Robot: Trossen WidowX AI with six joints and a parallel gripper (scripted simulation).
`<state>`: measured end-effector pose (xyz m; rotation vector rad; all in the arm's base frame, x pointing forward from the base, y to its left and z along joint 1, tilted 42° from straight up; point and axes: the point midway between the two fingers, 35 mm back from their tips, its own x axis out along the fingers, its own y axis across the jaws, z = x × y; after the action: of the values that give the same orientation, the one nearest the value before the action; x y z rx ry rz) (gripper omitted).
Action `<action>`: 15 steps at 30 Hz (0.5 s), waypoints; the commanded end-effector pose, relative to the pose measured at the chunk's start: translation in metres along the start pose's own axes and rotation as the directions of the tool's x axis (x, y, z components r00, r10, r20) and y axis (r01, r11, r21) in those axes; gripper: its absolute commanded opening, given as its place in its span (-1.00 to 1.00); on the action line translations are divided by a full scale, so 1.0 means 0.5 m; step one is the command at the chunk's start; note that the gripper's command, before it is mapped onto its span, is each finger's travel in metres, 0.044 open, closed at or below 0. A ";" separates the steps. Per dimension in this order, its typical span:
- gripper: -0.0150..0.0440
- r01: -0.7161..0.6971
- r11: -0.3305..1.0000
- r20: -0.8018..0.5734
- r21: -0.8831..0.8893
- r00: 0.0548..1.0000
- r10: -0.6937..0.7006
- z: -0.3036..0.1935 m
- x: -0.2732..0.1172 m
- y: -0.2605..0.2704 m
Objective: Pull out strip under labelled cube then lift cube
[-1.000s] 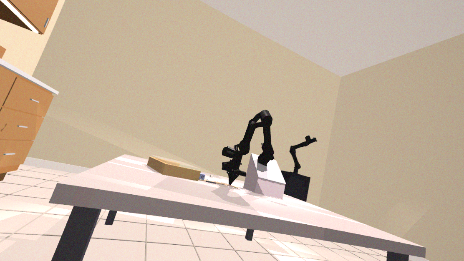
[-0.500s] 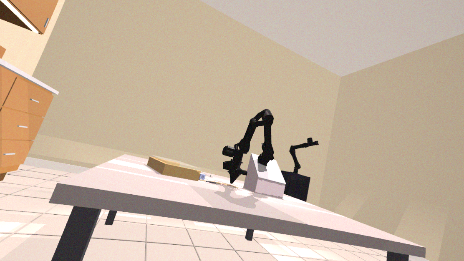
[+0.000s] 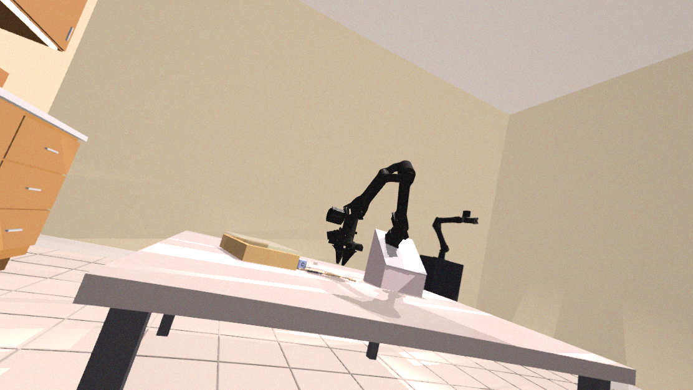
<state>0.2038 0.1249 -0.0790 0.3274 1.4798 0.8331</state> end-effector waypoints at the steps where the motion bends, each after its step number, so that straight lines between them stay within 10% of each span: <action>1: 0.49 0.000 1.000 -0.001 0.007 1.000 0.000 0.030 -0.003 0.003; 7: 1.00 0.000 1.000 0.000 0.006 1.000 0.000 0.079 -0.009 0.007; 15: 1.00 0.000 1.000 0.002 0.004 1.000 0.000 0.145 -0.018 0.012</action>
<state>0.2623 0.1409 -0.0635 0.3278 1.4782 0.8297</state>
